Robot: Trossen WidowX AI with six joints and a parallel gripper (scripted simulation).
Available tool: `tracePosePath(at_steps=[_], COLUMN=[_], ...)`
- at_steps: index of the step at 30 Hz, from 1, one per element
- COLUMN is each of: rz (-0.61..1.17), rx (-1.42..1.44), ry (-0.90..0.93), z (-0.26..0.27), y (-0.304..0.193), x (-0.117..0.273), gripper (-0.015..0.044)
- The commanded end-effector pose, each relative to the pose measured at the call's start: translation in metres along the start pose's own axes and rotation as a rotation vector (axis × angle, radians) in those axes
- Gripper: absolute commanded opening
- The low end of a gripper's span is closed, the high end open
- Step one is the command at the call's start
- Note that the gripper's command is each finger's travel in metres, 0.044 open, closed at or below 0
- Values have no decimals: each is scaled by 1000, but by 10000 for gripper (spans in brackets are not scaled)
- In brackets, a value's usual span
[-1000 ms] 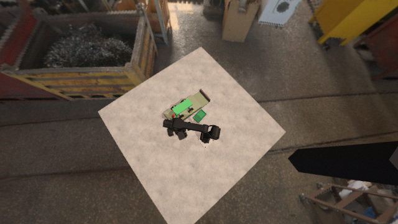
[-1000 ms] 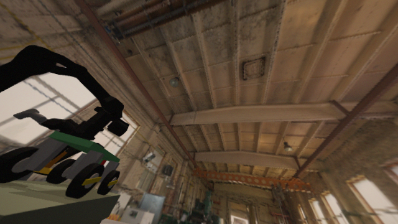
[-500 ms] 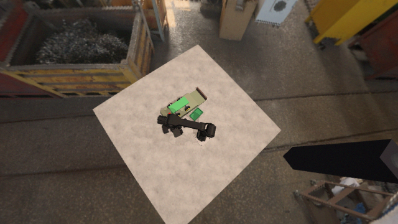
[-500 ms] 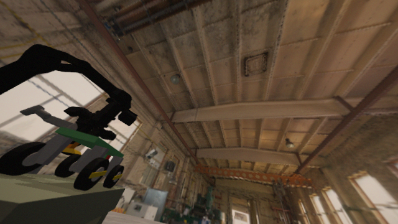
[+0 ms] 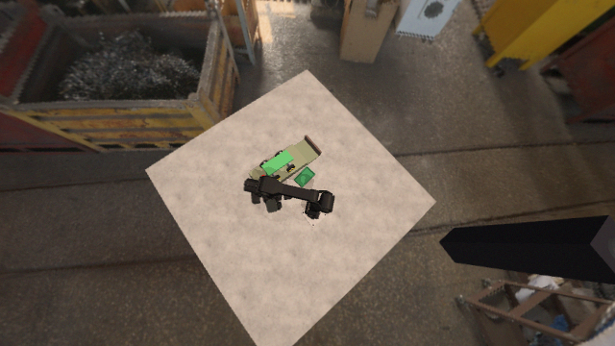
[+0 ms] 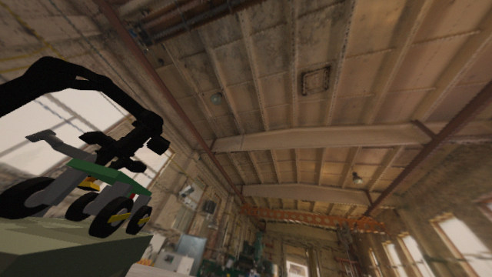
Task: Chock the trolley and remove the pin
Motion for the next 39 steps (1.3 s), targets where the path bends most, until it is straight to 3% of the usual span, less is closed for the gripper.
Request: tracePosePath(at_steps=[1,30,39], rz=[2,0,0], rx=[-146,-1150,-1332], ry=[0,-2,-3], z=[0,0,0], y=[0,0,0], x=[0,1,1], gripper=[0,0,0])
Point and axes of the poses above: the point midway between the two fingers, 35 mm back from their tips, its own x axis back along the fingers, its own z axis across the jaws, y = z × x, the point moved 2 cm from there along x, back along the fingers, and after that the axes turned 2 degrees about -x, right-handed, at the moved point
